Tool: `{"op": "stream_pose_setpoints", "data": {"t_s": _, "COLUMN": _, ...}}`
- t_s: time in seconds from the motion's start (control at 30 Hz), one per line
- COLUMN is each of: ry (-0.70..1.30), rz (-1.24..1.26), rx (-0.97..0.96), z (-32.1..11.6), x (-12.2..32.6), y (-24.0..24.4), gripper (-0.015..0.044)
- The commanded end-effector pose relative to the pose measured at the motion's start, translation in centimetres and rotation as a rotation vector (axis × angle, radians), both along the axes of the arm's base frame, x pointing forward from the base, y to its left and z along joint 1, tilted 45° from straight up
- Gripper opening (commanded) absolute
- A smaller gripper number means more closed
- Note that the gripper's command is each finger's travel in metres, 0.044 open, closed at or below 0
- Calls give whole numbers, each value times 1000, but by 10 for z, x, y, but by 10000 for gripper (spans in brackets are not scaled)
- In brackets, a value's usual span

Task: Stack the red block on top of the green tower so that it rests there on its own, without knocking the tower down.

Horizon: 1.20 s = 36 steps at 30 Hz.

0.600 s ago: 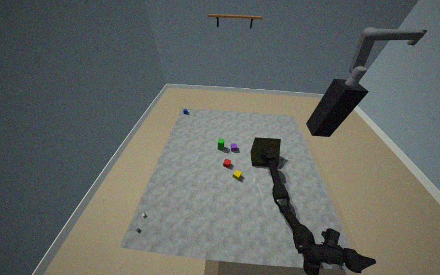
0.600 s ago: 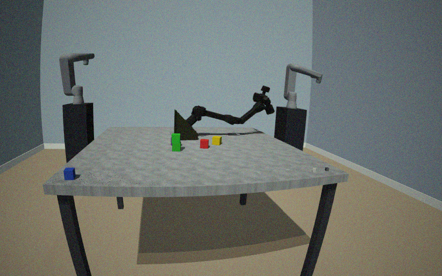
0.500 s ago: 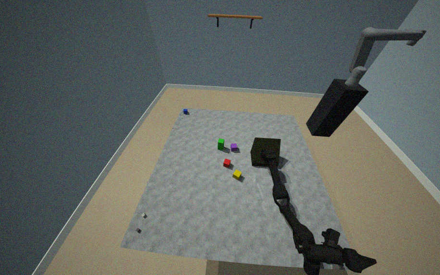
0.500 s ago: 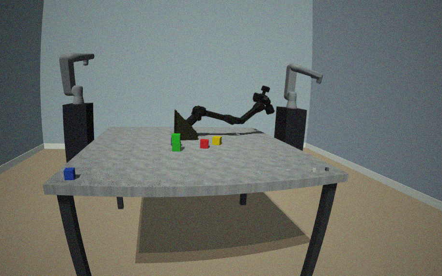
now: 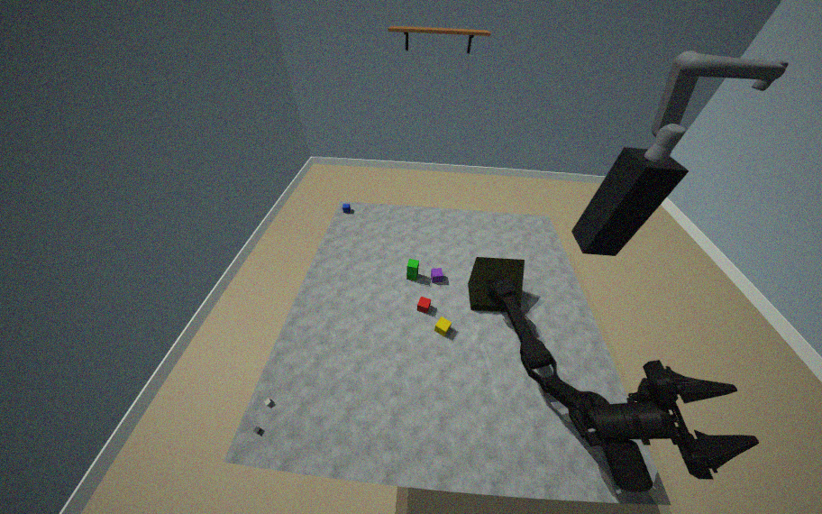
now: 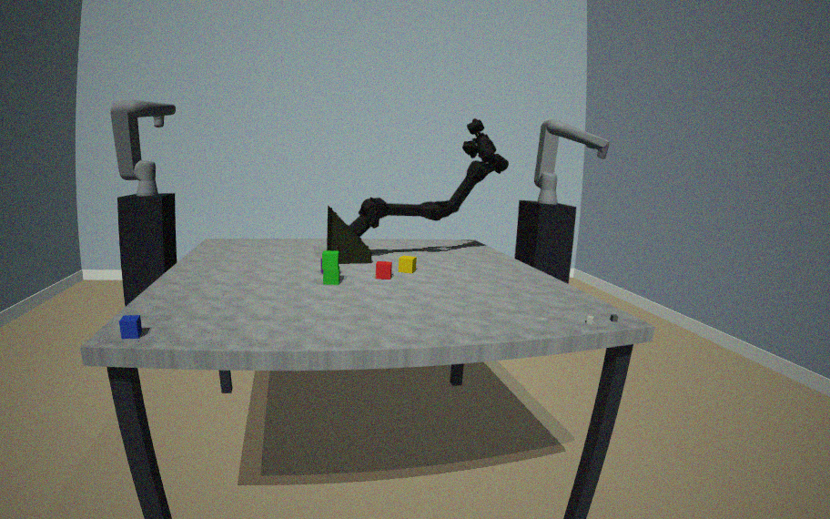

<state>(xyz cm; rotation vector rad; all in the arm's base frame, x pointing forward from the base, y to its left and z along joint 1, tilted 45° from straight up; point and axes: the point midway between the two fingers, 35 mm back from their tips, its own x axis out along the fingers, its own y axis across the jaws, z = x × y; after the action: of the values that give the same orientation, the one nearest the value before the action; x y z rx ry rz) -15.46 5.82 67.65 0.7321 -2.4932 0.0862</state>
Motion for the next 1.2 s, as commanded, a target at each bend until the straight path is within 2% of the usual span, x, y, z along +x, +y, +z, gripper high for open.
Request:
{"op": "stream_pose_setpoints", "data": {"t_s": 0.0, "ry": 197, "rz": 31, "rx": 204, "z": 6, "x": 32, "y": -69, "gripper": 440}}
{"op": "stream_pose_setpoints", "data": {"t_s": 0.17, "ry": 501, "rz": 88, "rx": 448, "z": 0, "x": 86, "y": -153, "gripper": 440}}
{"op": "stream_pose_setpoints", "data": {"t_s": 0.33, "ry": 830, "rz": 160, "rx": 645, "z": -25, "x": 150, "y": -226, "gripper": 440}}
{"op": "stream_pose_setpoints", "data": {"t_s": 0.63, "ry": 1498, "rz": 342, "rx": 871, "z": -117, "x": 283, "y": -315, "gripper": 440}}
{"op": "stream_pose_setpoints", "data": {"t_s": 0.9, "ry": 2169, "rz": 536, "rx": 841, "z": -233, "x": 396, "y": -328, "gripper": 440}}
{"op": "stream_pose_setpoints", "data": {"t_s": 1.17, "ry": 2833, "rz": 892, "rx": 503, "z": -380, "x": 478, "y": -275, "gripper": 440}}
